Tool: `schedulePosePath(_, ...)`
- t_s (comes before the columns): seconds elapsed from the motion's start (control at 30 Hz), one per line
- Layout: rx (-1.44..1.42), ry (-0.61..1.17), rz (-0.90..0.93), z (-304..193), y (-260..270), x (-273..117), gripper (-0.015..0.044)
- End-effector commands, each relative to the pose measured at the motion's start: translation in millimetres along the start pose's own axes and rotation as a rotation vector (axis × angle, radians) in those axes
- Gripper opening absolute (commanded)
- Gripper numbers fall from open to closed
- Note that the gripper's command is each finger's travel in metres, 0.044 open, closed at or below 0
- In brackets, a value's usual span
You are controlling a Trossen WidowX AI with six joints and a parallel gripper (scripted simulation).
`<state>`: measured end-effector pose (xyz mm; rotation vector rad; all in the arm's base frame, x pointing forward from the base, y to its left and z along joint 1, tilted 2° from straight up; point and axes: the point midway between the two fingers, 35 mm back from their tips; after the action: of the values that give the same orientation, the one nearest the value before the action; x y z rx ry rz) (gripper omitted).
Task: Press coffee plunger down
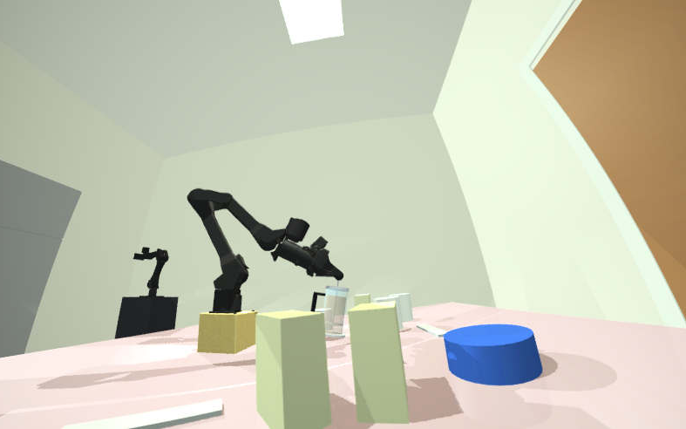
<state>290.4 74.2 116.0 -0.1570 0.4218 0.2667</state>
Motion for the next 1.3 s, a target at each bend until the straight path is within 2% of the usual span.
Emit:
schedulePosePath(0.0,0.002,0.039,0.003,-9.4,1.0,4.0,0.0117)
schedulePosePath(1.1,-0.001,0.023,0.002,-1.7,0.5,6.4,0.0117)
schedulePosePath(1.27,-0.001,0.023,0.002,-1.7,0.5,6.4,0.0248)
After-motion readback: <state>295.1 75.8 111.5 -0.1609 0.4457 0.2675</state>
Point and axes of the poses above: the point midway between the two fingers, 35 mm back from their tips, its own x axis out along the fingers, its own y axis across the jaws, z = x × y, and after that the axes turned 6 degrees about -x, right-handed
